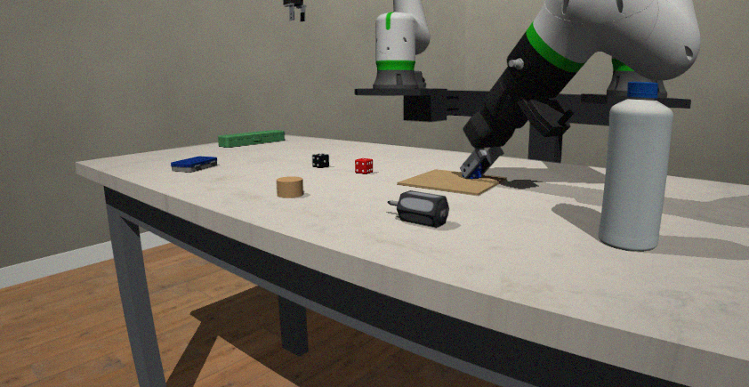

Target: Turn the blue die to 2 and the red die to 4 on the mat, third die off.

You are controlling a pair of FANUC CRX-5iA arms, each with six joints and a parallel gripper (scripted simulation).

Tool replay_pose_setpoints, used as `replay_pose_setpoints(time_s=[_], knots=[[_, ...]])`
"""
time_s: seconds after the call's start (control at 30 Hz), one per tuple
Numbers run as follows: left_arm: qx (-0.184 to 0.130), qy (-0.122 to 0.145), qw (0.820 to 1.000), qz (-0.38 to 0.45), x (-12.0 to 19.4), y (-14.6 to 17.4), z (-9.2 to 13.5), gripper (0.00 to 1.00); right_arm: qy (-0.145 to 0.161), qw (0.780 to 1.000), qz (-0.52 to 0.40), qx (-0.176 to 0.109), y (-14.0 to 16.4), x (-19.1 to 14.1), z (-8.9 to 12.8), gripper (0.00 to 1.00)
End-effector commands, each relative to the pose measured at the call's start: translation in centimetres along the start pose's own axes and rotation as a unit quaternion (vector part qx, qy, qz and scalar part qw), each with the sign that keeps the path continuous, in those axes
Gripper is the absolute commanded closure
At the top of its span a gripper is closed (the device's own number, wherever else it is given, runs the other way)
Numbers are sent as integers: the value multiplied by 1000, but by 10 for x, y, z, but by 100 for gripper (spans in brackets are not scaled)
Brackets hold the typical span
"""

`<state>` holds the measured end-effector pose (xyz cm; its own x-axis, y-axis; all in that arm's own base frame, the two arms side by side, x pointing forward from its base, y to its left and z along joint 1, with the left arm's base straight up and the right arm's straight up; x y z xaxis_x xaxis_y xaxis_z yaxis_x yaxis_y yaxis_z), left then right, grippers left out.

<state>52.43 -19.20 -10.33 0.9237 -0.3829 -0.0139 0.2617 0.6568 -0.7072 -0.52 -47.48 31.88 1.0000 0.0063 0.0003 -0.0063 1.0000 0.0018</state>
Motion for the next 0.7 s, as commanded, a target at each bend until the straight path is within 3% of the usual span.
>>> replay_pose_setpoints(time_s=[0.0,0.67], knots=[[0,-1,1000,0,1,0,1,51,0,1000,0,-1,0,0,1,0],[0,-1,1000,0,0,-10,11,51,0,1000,0,-1,0,0,1,0]])
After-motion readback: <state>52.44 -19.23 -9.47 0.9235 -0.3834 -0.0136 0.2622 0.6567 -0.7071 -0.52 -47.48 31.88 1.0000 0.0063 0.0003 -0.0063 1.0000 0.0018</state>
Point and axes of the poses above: on each arm, the point where the finger pads meet when closed, its own z axis back along the fingers, its own x axis across the jaws, y = z × x, the point moved 3 cm from there along z, back along the fingers, and after that the axes turned 1 degree about z, right-handed, at the moved point
